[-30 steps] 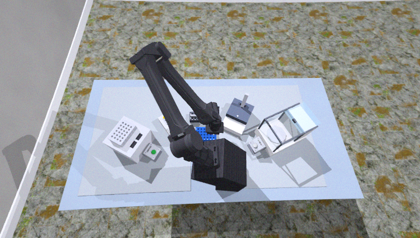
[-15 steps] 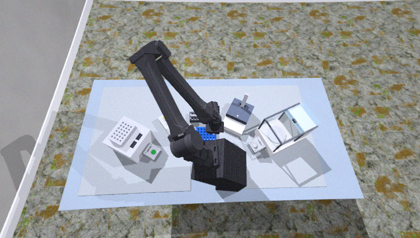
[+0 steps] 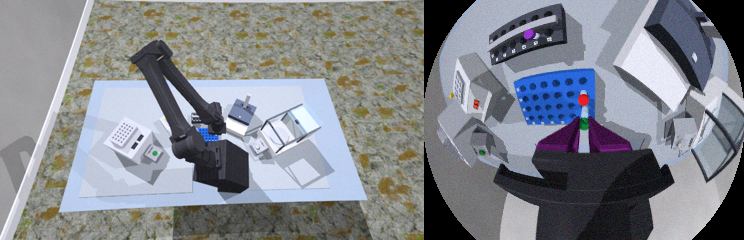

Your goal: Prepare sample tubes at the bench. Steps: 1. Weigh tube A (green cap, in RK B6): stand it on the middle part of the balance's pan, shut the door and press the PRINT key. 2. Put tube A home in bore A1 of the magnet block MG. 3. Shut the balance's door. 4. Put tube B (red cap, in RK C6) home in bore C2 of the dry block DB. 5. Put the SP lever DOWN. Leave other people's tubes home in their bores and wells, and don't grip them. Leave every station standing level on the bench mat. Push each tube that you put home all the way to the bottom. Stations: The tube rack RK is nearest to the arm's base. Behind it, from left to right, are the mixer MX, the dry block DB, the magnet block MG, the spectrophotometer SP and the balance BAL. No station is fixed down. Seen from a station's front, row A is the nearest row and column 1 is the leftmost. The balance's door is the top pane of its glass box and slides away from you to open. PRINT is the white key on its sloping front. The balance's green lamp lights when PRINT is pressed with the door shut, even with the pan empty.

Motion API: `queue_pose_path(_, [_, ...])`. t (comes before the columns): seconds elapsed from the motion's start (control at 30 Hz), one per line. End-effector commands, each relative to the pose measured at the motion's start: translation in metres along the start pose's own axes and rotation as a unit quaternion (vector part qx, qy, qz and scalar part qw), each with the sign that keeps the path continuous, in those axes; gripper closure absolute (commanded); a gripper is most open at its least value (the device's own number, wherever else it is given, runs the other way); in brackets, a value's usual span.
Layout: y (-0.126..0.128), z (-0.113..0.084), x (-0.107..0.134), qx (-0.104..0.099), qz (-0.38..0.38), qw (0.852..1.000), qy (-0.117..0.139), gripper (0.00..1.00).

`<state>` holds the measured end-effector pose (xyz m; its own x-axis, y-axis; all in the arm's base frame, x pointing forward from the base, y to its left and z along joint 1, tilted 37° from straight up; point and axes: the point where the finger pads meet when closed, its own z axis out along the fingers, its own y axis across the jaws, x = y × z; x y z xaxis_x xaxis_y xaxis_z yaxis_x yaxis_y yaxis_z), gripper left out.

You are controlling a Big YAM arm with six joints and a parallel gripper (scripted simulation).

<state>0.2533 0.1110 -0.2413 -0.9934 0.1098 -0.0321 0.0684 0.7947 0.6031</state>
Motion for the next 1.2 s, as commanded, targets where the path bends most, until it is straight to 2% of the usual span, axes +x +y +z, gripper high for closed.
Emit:
queue_pose_path(0.0, [-0.001, -0.003, 0.005, 0.001, 0.000, 1.000, 0.004, 0.91])
queue_pose_path(1.0, [-0.001, -0.003, 0.004, 0.001, 0.000, 1.000, 0.004, 0.91])
queue_pose_path(1.03, [0.010, -0.006, 0.012, 0.002, 0.002, 1.000, 0.014, 0.91])
queue_pose_path(1.17, [0.005, -0.017, 0.007, 0.001, 0.004, 1.000, 0.003, 0.91])
